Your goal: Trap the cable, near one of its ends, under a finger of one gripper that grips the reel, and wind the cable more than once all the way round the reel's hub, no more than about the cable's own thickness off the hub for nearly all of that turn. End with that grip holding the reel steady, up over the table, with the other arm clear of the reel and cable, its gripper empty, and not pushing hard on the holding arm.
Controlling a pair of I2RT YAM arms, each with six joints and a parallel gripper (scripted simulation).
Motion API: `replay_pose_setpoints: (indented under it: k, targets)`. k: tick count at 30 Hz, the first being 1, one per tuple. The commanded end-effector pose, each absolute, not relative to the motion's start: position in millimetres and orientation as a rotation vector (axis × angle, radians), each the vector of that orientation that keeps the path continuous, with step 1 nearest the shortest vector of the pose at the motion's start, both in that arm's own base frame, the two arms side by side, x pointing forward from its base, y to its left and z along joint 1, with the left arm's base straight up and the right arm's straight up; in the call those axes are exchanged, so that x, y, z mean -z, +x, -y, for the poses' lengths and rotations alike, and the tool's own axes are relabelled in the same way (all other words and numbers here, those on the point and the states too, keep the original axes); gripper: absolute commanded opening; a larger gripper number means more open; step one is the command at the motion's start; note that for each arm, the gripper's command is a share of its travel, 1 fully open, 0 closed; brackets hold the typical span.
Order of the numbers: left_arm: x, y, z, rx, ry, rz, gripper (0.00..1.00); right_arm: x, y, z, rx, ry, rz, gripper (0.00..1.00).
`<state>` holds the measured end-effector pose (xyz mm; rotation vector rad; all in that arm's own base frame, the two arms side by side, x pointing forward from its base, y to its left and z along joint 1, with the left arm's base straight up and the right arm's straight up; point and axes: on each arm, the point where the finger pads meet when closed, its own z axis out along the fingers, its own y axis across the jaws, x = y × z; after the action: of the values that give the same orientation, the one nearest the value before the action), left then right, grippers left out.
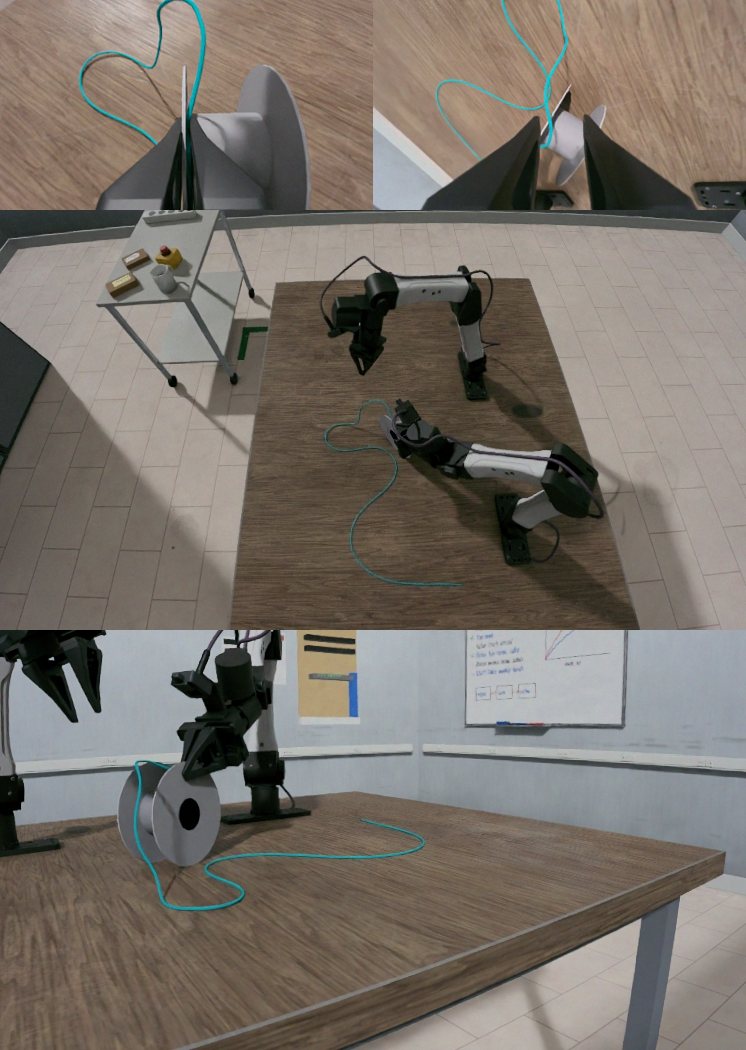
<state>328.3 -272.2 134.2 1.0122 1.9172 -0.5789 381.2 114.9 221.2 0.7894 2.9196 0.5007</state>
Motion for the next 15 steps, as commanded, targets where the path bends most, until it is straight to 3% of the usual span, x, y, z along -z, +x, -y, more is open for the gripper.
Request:
replay_pose_setpoints:
  k: [1,15]
  targets:
    - [-154,333,271,0.583,0.997,-1.88,0.0,-228,385,-120,-0.522,0.774,-2.902,0.3]
    - [-165,335,272,0.583,0.991,-1.861,0.0,-233,382,-113,-0.516,0.748,-2.87,0.3]
